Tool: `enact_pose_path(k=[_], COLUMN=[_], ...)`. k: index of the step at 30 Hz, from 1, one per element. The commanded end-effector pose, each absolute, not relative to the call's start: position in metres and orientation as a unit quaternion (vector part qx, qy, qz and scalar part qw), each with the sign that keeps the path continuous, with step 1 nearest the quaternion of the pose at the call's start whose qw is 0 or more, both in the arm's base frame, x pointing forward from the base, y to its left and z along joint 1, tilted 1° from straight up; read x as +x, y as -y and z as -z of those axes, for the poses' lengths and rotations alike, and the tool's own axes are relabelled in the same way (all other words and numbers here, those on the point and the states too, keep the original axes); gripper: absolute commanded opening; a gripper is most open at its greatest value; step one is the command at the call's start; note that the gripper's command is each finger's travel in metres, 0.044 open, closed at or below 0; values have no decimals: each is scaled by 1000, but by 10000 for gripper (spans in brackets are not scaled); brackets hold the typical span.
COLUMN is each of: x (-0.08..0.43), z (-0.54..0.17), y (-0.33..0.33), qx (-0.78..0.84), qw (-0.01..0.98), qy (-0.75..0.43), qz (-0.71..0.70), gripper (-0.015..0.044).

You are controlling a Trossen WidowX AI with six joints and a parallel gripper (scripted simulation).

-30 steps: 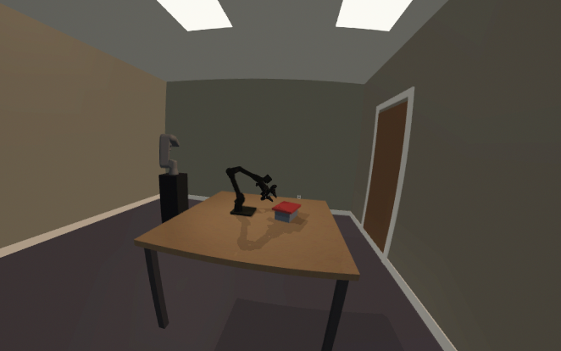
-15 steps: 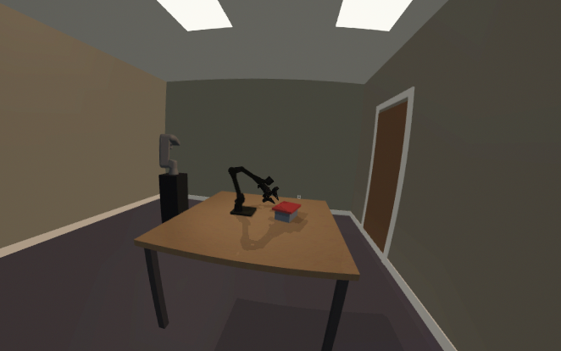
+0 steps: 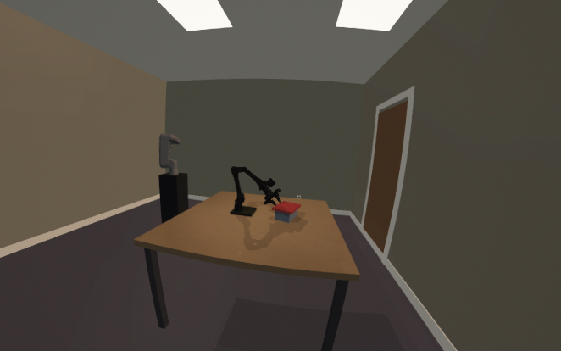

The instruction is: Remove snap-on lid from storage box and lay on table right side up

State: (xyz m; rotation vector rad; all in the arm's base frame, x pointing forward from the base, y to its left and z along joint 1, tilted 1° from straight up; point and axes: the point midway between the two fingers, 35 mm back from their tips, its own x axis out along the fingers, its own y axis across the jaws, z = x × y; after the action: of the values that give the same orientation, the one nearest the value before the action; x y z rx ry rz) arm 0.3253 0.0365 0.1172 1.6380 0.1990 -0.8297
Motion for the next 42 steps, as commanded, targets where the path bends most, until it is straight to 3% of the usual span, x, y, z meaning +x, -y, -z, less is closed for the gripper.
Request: enact_pose_path(k=[1,7,11,20,23,42], x=[329,334,334,334,334,334], z=[-110,-106,-106,-106,-106,-110], y=[-34,-31,-31,-31,-31,-30], qx=[705,705,705,705,705,706], qw=[605,605,605,605,605,605], qy=[-90,-89,-89,-89,-89,-86], qz=[359,359,359,359,359,359], gripper=[235,235,130,70,0,0])
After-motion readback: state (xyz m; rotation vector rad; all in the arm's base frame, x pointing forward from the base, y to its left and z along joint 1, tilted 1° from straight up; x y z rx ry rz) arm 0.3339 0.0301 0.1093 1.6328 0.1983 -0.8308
